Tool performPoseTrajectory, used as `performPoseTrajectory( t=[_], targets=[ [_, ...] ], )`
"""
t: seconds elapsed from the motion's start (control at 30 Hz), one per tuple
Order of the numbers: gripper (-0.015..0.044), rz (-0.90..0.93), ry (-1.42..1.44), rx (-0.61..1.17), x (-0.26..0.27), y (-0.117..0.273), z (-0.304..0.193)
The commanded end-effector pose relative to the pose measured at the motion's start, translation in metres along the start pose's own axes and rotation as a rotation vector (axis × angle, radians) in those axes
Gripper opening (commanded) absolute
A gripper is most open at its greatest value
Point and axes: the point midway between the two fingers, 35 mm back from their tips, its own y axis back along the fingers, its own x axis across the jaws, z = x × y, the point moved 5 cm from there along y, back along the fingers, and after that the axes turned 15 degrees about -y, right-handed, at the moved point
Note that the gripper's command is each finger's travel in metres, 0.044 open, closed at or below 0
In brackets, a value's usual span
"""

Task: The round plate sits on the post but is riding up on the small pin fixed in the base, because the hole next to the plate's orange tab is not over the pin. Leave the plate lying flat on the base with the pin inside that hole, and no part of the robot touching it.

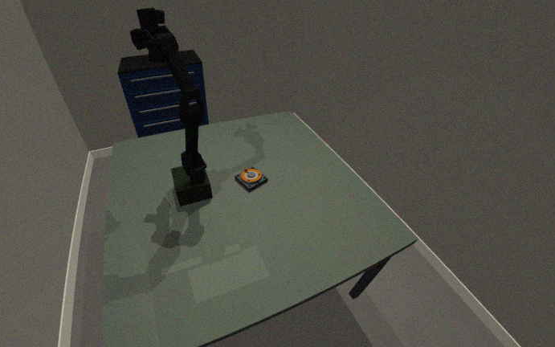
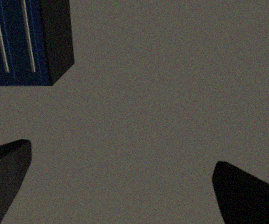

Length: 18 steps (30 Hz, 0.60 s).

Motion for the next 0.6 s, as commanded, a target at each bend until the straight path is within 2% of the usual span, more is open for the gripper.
performPoseTrajectory(
  t=[0.0,0.2,0.3,0.47,0.57],
  targets=[
    [0.0374,0.003,-0.005,0.008,0.001,-0.002,-0.001],
    [0.0216,0.070,-0.176,0.256,0.036,-0.068,-0.052],
    [0.0137,0.083,-0.229,0.318,0.045,-0.081,-0.069],
    [0.0006,0.109,-0.438,0.527,0.075,-0.113,-0.133],
    [0.0000,0.109,-0.512,0.588,0.085,-0.119,-0.155]
  ],
)
